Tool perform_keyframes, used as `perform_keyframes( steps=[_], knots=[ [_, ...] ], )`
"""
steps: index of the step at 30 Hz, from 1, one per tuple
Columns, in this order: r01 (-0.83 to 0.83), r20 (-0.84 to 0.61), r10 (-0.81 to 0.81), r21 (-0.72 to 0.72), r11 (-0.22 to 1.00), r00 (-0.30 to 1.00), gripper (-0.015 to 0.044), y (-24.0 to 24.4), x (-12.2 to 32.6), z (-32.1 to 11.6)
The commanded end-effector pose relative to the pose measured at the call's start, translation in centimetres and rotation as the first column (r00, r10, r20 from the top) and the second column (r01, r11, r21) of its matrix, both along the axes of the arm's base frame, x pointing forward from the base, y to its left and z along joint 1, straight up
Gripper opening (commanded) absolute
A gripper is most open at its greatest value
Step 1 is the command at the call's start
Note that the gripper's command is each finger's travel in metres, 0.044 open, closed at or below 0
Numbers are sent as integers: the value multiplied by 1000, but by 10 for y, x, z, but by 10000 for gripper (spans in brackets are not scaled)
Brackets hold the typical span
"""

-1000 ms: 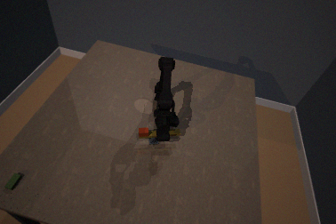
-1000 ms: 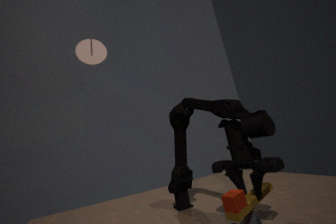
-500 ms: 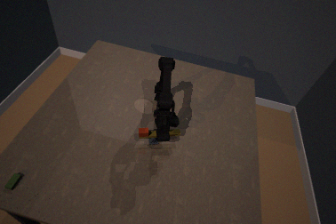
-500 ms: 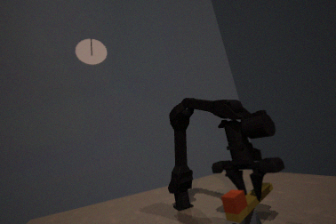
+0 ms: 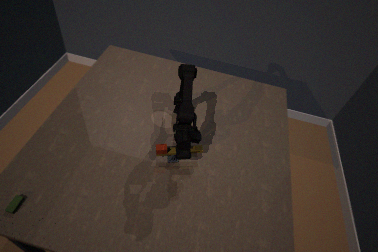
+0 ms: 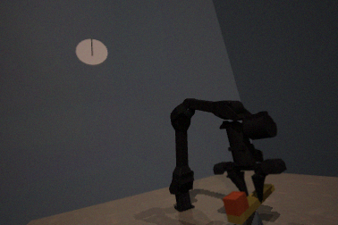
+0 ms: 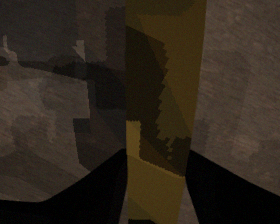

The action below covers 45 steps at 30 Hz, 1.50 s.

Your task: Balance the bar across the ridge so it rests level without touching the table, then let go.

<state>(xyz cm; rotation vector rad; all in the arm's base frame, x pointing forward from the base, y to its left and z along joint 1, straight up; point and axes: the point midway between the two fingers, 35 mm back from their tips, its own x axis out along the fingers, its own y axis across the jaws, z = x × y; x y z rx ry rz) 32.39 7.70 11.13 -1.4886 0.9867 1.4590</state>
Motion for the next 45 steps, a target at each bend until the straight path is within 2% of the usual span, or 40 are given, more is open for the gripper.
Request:
perform_keyframes(
  steps=[1,45],
  knots=[
    [-5,2,5,-1,1000,1000,0,0,0,0],
    [-5,2,5,-1,1000,1000,0,-1,0,-4]
  ],
)
